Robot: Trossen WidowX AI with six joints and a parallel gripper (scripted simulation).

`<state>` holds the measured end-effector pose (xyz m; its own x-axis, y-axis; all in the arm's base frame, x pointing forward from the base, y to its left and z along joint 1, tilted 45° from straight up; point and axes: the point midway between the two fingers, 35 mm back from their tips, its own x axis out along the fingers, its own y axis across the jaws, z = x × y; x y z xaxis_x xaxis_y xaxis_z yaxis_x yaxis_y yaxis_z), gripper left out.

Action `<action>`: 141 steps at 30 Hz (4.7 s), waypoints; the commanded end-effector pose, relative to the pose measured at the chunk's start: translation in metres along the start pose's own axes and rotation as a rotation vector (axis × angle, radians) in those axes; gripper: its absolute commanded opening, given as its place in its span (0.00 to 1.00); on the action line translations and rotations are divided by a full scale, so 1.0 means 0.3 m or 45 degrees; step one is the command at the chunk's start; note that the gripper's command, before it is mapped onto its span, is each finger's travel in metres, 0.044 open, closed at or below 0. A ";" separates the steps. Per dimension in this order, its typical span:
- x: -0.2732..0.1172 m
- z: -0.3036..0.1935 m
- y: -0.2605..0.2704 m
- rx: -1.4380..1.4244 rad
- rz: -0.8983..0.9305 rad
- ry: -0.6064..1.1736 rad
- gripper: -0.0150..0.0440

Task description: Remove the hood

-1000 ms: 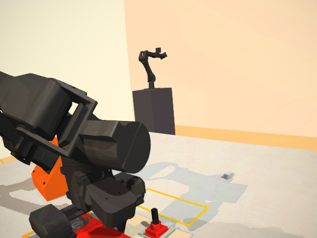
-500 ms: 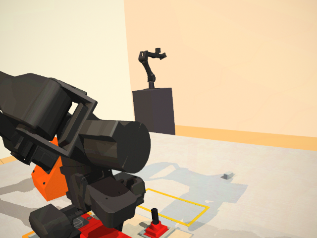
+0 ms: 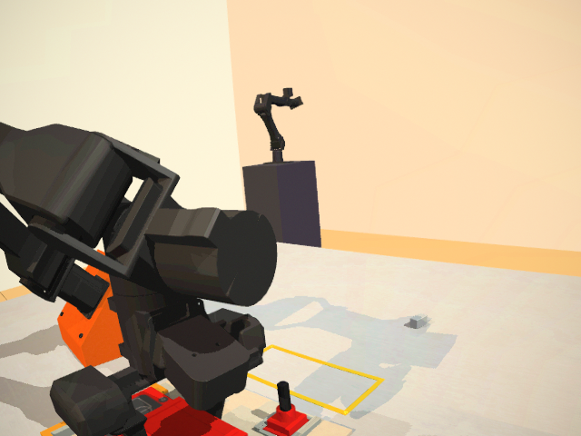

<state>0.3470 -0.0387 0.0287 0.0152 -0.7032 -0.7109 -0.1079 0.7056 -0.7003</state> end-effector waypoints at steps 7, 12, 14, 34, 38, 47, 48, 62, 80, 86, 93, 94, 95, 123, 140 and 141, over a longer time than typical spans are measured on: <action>-0.031 0.002 0.002 0.006 0.006 -0.007 0.25; -0.042 0.002 0.002 0.006 0.006 -0.007 0.25; -0.046 0.002 0.002 0.006 0.006 -0.007 0.25; -0.144 0.004 0.004 0.005 0.008 -0.007 0.25; -0.191 0.003 0.004 0.005 0.008 -0.007 0.25; -0.198 0.008 0.045 -0.003 0.008 -0.008 0.25; -0.200 0.010 0.062 -0.003 0.010 -0.009 0.25; -0.223 0.005 0.307 -0.022 0.036 -0.016 0.25; -0.232 -0.065 0.601 -0.005 0.034 -0.011 0.25; -0.229 -0.103 0.690 0.004 0.025 -0.008 0.25; -0.226 -0.107 0.700 0.005 0.024 -0.008 0.25; -0.224 -0.107 0.700 0.005 0.024 -0.008 0.25; -0.223 -0.107 0.700 0.005 0.024 -0.008 0.25; -0.165 -0.101 0.703 0.005 0.024 -0.008 0.25; -0.130 -0.100 0.704 0.005 0.024 -0.009 0.25; -0.127 -0.100 0.704 0.005 0.024 -0.009 0.25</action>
<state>0.2935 0.1369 -0.0881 0.0171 -0.6861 -0.7273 -0.0985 0.7227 -0.6841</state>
